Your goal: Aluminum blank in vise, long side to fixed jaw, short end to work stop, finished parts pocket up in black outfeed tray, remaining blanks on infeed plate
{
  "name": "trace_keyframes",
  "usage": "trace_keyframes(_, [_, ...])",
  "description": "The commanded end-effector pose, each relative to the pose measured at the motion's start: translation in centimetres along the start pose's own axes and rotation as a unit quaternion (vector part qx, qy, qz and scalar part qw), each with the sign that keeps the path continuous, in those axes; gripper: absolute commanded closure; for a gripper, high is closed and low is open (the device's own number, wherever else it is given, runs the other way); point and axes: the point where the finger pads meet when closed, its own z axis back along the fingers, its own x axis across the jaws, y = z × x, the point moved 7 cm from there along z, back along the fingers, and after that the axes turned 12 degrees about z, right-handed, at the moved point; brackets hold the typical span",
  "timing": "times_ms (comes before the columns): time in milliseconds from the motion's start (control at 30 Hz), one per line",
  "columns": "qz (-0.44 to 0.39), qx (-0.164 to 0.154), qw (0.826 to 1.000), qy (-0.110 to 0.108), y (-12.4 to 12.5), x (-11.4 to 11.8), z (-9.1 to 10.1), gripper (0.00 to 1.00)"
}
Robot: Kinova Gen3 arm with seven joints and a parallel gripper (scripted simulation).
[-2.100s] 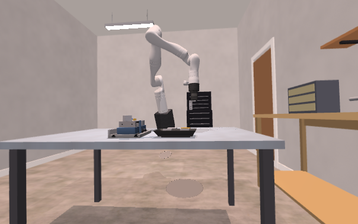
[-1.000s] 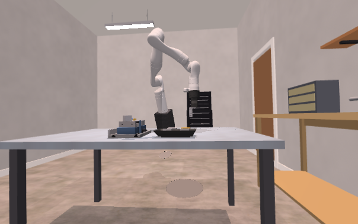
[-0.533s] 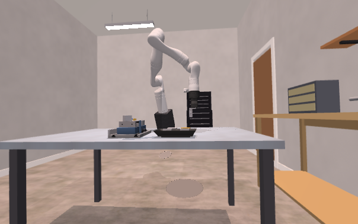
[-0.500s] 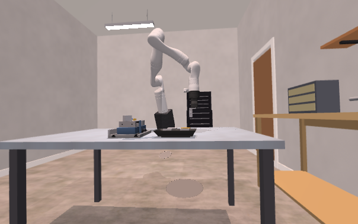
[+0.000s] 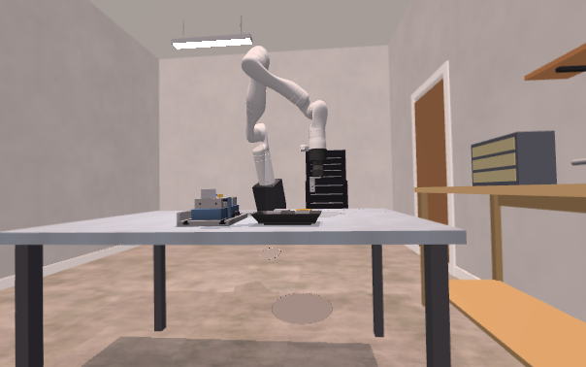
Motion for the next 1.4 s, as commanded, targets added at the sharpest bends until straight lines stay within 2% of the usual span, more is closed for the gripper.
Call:
trace_keyframes(0, [0.0,0.0,1.0,0.001,0.0,0.0,0.1,1.0])
trace_keyframes(733, [0.0,0.0,1.0,0.001,0.0,0.0,0.3,1.0])
trace_keyframes(1367, [0.0,0.0,1.0,0.001,0.0,0.0,4.1,1.0])
